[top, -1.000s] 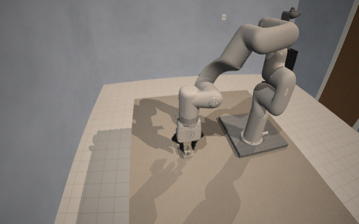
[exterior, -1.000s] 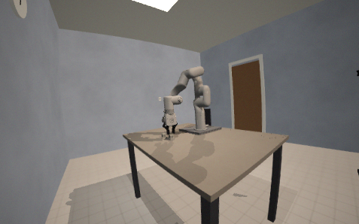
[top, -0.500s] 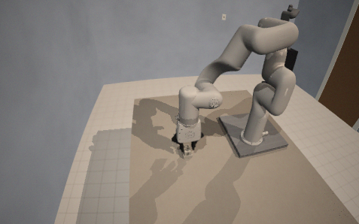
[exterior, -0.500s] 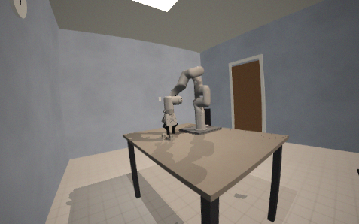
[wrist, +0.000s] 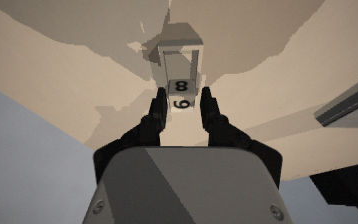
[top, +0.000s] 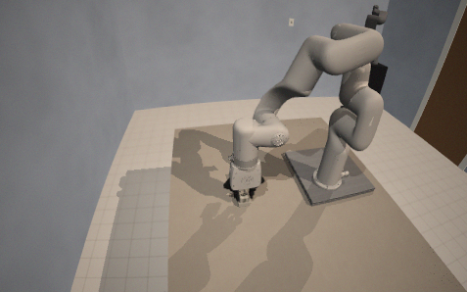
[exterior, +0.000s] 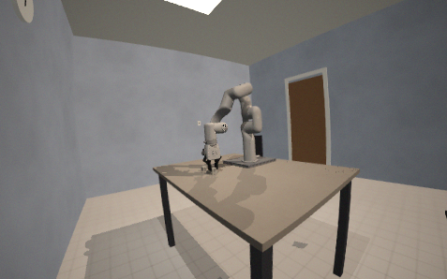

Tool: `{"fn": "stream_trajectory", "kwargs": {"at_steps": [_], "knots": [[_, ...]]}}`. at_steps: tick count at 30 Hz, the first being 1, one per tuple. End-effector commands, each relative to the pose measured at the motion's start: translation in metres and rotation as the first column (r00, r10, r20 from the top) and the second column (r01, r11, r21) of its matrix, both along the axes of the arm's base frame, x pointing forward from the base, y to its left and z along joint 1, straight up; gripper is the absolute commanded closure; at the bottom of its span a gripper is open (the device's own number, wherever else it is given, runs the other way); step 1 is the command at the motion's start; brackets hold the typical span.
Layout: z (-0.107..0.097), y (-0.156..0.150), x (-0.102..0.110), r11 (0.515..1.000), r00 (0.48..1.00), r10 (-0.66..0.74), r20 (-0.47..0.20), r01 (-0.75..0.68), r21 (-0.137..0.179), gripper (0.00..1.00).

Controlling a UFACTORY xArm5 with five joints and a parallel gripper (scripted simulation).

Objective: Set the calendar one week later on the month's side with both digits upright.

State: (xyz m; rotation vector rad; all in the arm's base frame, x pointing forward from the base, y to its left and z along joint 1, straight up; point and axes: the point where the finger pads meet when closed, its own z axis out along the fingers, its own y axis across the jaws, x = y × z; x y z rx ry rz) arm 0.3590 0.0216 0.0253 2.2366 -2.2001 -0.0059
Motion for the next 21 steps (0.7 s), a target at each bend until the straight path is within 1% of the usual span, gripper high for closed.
{"fn": "stream_trajectory", "kwargs": {"at_steps": [1, 21], "knots": [[-0.0018, 0.0001, 0.0017, 1.000, 1.000, 0.000, 0.004, 0.000, 0.000, 0.53], [-0.0041, 0.0001, 0.0016, 1.000, 1.000, 0.000, 0.004, 0.000, 0.000, 0.53]]}}
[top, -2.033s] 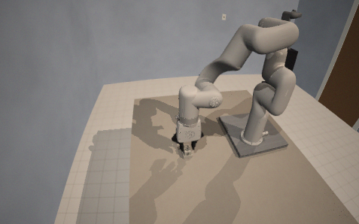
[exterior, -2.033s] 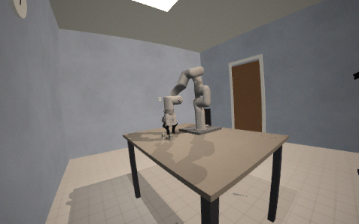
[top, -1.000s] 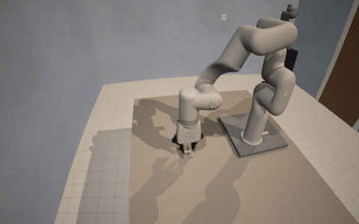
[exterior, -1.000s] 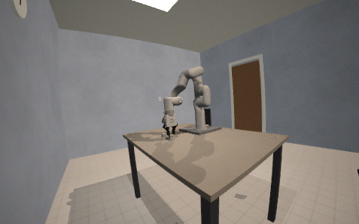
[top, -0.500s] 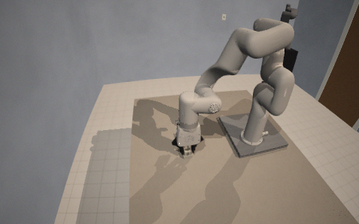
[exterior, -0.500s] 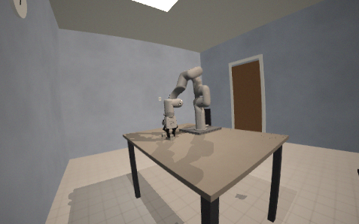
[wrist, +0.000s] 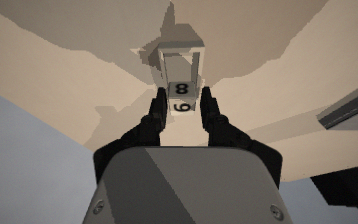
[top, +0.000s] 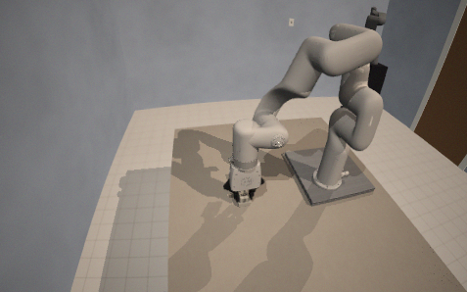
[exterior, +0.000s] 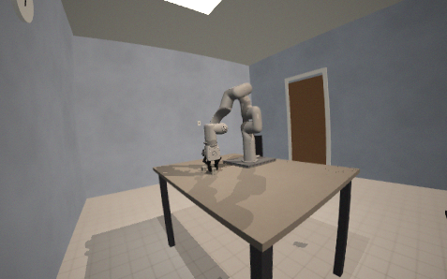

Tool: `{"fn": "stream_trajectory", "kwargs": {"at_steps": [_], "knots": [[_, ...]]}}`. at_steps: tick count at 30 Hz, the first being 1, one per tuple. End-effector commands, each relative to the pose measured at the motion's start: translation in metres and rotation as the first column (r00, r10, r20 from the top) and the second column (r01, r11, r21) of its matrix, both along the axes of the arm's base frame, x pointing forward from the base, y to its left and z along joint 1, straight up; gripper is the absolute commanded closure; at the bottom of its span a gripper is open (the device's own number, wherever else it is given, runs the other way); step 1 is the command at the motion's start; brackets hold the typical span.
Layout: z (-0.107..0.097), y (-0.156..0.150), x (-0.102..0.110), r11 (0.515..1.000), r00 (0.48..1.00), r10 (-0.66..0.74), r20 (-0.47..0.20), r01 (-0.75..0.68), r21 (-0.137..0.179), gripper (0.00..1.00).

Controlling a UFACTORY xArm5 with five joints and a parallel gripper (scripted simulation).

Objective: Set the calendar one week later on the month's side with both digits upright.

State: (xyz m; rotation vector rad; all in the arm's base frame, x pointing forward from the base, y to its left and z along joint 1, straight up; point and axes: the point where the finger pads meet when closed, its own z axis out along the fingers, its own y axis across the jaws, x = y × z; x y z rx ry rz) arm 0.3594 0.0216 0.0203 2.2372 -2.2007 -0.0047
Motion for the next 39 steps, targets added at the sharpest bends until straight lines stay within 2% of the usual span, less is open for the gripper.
{"fn": "stream_trajectory", "kwargs": {"at_steps": [1, 21, 22, 39], "knots": [[0.0009, 0.0001, 0.0012, 1.000, 1.000, 0.000, 0.003, 0.000, 0.000, 0.53], [0.0009, 0.0001, 0.0012, 1.000, 1.000, 0.000, 0.003, 0.000, 0.000, 0.53], [0.0009, 0.0001, 0.0012, 1.000, 1.000, 0.000, 0.003, 0.000, 0.000, 0.73], [0.0009, 0.0001, 0.0012, 1.000, 1.000, 0.000, 0.003, 0.000, 0.000, 0.73]]}}
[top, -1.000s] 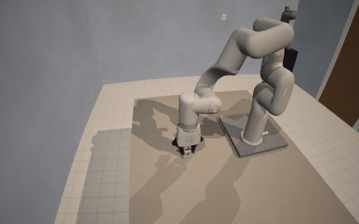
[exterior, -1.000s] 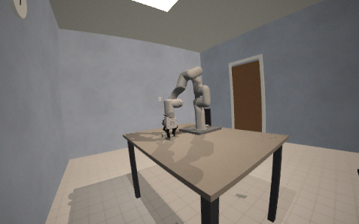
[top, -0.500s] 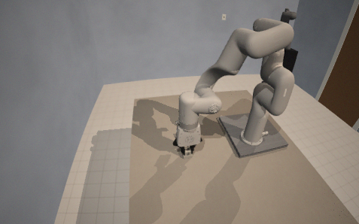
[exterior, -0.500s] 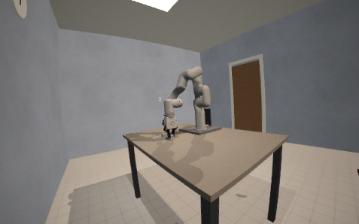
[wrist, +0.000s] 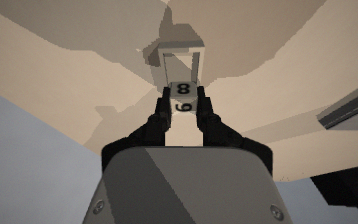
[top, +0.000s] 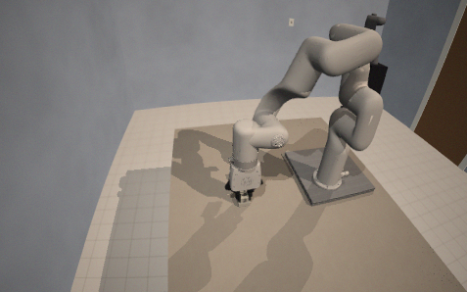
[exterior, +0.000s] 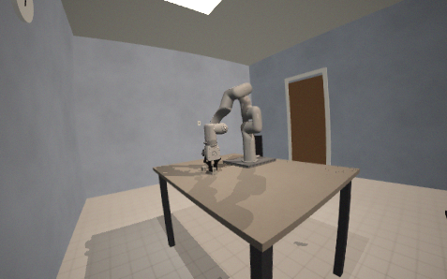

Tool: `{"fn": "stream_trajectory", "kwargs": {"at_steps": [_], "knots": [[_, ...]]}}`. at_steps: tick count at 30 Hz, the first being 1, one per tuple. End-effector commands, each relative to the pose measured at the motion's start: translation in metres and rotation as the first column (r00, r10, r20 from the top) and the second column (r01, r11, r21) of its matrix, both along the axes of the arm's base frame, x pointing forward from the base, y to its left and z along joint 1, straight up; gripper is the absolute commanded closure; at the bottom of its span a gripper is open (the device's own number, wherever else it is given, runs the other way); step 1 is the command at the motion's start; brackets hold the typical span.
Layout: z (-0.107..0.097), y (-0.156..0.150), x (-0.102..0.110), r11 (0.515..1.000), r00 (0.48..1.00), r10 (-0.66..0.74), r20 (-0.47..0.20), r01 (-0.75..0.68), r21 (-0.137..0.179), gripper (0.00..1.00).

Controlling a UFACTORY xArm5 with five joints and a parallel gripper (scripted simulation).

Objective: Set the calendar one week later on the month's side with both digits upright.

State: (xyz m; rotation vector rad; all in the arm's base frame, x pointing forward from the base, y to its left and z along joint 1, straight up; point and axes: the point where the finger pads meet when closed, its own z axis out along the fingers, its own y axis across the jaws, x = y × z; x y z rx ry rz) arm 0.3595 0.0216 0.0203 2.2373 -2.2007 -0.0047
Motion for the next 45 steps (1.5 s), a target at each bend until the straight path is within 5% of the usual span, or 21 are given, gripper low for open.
{"fn": "stream_trajectory", "kwargs": {"at_steps": [1, 20, 25, 37, 45], "knots": [[0.001, 0.000, 0.001, 1.000, 1.000, 0.000, 0.003, 0.000, 0.000, 0.73], [0.004, 0.000, 0.001, 1.000, 1.000, 0.000, 0.003, 0.000, 0.000, 0.73], [0.016, 0.000, 0.001, 1.000, 1.000, 0.000, 0.003, 0.000, 0.000, 0.73], [0.093, 0.001, 0.002, 1.000, 1.000, 0.000, 0.003, 0.000, 0.000, 0.73], [0.100, 0.001, 0.002, 1.000, 1.000, 0.000, 0.003, 0.000, 0.000, 0.73]]}}
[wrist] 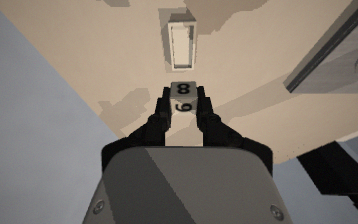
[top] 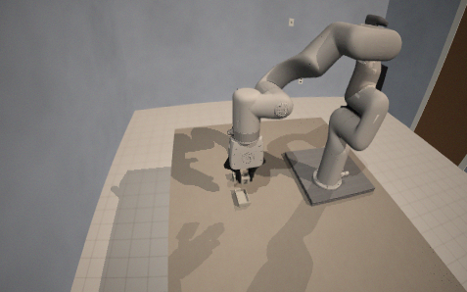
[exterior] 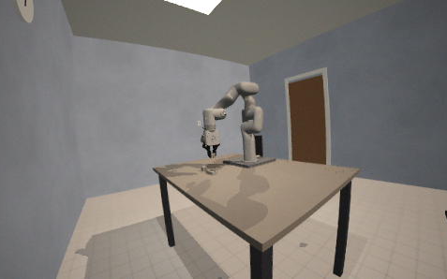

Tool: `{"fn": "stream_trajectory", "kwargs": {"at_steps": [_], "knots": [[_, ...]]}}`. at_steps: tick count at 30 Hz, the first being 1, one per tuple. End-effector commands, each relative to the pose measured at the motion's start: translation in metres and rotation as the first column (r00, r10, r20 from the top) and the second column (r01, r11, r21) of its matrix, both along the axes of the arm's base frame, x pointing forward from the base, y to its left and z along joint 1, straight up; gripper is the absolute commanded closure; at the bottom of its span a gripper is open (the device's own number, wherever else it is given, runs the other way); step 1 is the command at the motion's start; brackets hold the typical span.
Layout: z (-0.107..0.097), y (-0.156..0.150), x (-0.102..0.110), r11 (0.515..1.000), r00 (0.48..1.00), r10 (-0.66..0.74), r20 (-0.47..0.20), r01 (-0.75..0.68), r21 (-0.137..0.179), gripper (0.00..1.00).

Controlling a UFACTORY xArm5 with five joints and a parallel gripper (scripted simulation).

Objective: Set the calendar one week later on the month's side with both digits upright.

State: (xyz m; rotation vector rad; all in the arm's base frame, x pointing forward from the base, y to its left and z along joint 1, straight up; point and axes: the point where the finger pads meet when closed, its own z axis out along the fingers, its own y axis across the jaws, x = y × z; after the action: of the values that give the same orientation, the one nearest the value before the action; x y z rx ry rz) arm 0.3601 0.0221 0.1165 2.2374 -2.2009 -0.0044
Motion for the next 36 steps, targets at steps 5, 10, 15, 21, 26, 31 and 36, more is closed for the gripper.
{"fn": "stream_trajectory", "kwargs": {"at_steps": [5, 10, 15, 21, 26, 31, 36], "knots": [[0.004, 0.000, 0.001, 1.000, 1.000, 0.000, 0.003, 0.000, 0.000, 0.73], [0.003, 0.003, 0.001, 0.998, 0.998, 0.056, 0.003, -0.056, 0.000, 0.73], [0.003, 0.011, 0.002, 0.982, 0.982, 0.191, 0.003, -0.191, 0.000, 0.73], [0.001, 0.024, 0.003, 0.916, 0.916, 0.400, 0.003, -0.400, 0.001, 0.73], [0.000, 0.034, 0.003, 0.832, 0.832, 0.555, 0.003, -0.555, 0.001, 0.73], [0.000, 0.040, 0.003, 0.772, 0.772, 0.635, 0.003, -0.636, 0.001, 0.73], [-0.001, 0.050, 0.003, 0.641, 0.641, 0.767, 0.003, -0.767, 0.002, 0.73]]}}
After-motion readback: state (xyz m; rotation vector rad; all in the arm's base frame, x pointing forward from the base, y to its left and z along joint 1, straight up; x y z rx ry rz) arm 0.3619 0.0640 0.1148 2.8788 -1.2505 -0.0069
